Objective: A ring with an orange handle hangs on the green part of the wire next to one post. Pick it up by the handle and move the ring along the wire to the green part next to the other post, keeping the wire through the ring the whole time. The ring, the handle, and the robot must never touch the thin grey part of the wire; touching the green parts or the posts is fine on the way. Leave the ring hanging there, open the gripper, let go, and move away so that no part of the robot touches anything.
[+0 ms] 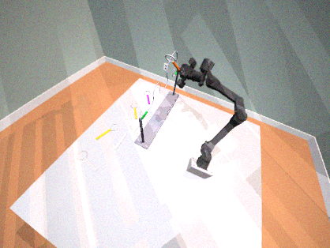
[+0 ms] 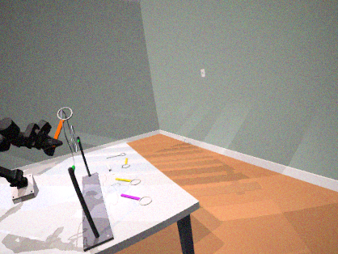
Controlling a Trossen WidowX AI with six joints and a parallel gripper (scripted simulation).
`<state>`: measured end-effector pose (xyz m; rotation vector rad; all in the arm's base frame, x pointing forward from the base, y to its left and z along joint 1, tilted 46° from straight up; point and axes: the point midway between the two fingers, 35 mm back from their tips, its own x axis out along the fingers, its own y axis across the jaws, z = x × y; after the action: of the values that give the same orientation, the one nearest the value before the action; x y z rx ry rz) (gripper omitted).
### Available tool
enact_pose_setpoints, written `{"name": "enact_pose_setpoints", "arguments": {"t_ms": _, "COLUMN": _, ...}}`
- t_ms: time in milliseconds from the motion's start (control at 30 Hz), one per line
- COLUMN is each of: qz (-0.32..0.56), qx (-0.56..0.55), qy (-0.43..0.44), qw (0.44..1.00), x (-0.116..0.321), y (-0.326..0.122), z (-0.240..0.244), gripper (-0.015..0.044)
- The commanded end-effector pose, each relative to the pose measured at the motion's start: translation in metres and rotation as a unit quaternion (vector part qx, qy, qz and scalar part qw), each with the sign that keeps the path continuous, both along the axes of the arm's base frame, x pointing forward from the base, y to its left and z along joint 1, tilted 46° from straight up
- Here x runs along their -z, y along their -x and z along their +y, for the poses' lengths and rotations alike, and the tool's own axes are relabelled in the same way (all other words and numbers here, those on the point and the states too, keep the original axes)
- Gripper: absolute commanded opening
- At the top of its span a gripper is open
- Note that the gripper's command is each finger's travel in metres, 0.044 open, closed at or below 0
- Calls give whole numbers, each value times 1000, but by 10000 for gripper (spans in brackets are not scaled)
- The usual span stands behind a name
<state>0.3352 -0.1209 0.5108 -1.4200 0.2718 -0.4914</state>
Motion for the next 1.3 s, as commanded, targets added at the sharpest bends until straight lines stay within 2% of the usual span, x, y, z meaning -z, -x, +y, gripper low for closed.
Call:
{"name": "enact_pose_setpoints", "arguments": {"t_ms": 0, "qz": 0, "qx": -2, "qy": 30, "qw": 1000, "x": -3, "y": 1, "z": 1, "gripper": -150}}
{"name": "enact_pose_setpoints", "arguments": {"t_ms": 1267, "qz": 16, "qx": 8, "qy": 264, "qw": 964, "x": -22, "y": 2, "z": 4, "gripper": -150}}
